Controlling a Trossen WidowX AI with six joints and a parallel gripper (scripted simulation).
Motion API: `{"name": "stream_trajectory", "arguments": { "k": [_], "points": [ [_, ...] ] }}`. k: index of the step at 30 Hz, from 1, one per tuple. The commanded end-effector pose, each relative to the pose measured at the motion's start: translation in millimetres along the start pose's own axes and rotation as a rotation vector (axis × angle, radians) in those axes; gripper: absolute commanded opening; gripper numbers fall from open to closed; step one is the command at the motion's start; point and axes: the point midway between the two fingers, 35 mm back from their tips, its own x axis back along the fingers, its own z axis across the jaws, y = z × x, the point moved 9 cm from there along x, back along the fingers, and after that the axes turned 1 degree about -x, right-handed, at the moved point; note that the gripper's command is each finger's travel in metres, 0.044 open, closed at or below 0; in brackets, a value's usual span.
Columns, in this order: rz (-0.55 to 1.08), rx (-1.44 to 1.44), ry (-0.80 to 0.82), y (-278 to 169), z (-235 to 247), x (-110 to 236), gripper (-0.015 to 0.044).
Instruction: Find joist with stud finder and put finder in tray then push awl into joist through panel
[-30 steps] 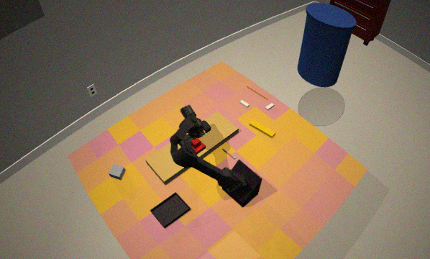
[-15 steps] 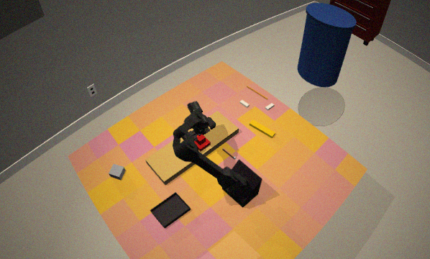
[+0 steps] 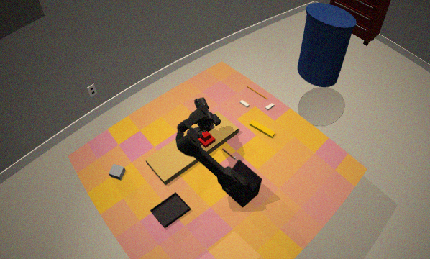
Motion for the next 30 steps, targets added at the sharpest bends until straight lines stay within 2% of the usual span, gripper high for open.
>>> {"name": "stream_trajectory", "arguments": {
  "k": [1, 30],
  "points": [
    [0.003, 0.0, -0.005, 0.1, -11.4, -0.3, 0.0],
    [0.002, 0.002, -0.009, 1.3, -77.1, 1.0, 0.0]
  ]
}}
